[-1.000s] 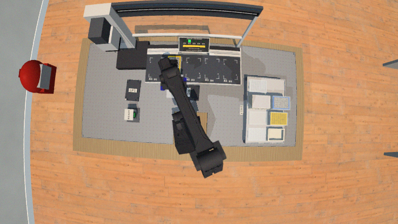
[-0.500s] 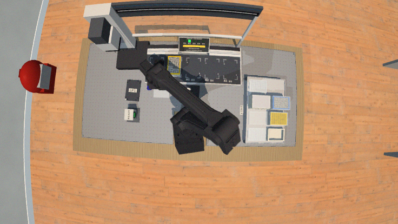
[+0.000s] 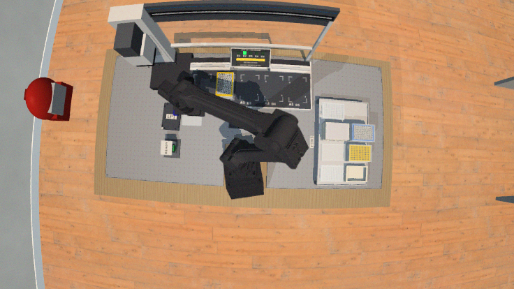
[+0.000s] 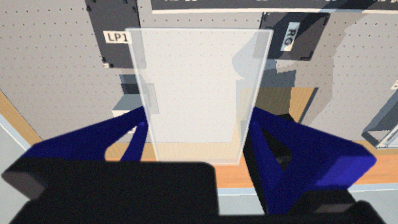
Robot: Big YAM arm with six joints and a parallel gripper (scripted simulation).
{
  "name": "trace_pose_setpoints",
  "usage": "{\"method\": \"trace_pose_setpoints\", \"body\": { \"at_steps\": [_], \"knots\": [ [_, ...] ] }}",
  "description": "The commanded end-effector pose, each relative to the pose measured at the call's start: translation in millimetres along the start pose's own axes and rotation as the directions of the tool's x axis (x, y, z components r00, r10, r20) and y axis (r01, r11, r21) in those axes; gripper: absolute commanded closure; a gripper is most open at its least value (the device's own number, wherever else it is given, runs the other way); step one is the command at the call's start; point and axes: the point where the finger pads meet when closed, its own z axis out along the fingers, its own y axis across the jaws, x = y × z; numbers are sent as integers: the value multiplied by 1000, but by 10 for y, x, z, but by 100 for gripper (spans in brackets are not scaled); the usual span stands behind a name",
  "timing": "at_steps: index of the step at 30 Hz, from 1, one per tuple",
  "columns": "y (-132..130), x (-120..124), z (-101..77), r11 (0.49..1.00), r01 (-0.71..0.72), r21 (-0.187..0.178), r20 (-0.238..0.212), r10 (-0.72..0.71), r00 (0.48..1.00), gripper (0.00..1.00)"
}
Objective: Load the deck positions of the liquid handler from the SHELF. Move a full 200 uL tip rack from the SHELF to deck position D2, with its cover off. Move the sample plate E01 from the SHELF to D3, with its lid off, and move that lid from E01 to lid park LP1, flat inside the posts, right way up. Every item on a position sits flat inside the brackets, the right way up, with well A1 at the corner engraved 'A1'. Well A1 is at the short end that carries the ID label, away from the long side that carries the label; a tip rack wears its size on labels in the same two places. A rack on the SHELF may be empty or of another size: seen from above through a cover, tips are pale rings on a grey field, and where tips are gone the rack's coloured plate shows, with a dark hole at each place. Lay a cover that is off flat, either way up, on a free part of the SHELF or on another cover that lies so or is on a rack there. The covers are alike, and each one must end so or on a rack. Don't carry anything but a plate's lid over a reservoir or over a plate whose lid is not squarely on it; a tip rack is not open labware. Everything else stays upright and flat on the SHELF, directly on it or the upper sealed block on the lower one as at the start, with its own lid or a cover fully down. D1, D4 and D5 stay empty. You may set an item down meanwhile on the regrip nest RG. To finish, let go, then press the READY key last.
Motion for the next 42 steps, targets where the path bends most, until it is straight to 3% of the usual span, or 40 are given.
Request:
{"method": "trace_pose_setpoints", "body": {
  "at_steps": [1,15,18,28,42],
  "knots": [
    [253,-187,-220,997,-59,-59,37,61,997,100],
    [985,-151,-219,996,-60,-65,32,62,998,100],
    [1009,-135,-218,997,-56,-54,27,58,998,100],
    [1496,-101,-220,998,-52,-46,21,53,998,100],
    [2010,-88,-245,997,-56,-59,21,57,998,100]
  ]
}}
